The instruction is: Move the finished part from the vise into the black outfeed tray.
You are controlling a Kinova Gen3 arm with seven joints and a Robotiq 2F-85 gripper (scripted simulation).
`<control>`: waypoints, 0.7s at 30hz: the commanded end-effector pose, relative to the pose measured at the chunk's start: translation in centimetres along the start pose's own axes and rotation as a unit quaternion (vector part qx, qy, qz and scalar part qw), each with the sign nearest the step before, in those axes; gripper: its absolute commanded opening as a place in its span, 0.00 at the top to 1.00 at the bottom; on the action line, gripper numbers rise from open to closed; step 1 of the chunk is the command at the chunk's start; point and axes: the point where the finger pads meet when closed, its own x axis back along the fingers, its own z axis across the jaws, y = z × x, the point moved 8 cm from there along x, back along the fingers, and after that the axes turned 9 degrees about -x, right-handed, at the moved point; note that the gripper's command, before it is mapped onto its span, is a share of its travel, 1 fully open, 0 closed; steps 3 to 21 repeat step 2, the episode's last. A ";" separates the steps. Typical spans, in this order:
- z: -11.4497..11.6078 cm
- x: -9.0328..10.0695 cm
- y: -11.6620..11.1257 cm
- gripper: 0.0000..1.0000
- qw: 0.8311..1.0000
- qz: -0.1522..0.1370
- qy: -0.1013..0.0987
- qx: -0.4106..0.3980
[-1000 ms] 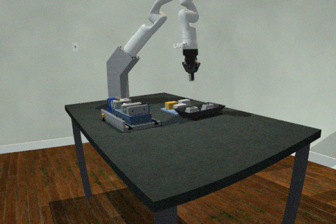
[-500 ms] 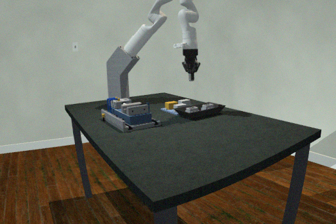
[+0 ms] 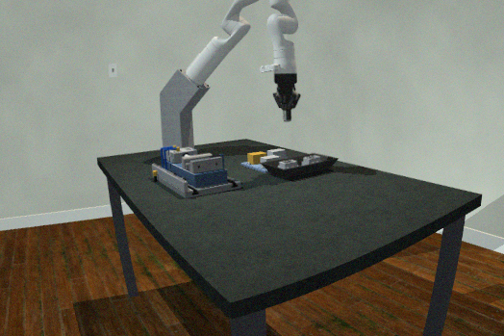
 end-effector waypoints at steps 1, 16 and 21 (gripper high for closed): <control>0.0 0.0 0.0 1.00 1.000 0.000 0.000 0.000; 0.0 0.0 0.0 1.00 1.000 0.000 0.000 0.000; 0.0 0.0 0.0 1.00 1.000 0.000 0.000 0.000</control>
